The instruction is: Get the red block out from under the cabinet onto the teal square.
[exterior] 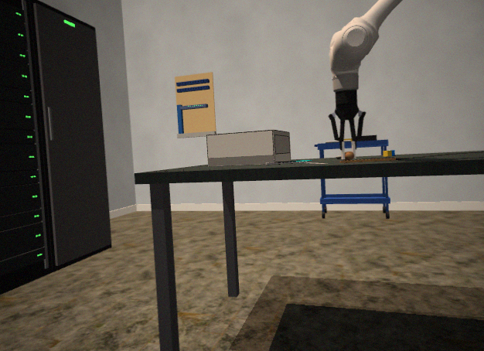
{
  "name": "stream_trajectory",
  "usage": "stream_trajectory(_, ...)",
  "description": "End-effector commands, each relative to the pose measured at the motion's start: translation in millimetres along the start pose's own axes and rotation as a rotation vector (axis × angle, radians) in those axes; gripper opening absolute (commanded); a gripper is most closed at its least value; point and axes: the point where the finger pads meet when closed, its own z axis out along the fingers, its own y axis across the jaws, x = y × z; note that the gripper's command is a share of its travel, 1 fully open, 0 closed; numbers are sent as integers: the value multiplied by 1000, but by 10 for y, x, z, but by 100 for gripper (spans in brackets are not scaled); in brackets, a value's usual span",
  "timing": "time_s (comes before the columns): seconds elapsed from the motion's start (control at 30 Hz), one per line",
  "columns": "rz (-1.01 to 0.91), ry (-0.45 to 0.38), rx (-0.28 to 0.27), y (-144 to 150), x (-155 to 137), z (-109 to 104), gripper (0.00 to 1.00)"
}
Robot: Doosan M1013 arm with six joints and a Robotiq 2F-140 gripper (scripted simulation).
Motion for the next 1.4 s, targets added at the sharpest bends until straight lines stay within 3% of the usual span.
stream_trajectory(0.0, -123, -4, 3, 110, 68, 8, 0)
stream_trajectory(1.13, -999, -2, 5, 738, 366, 11, 0)
stream_trajectory(1.37, -1108, -2, 5, 816, 403, 11, 0)
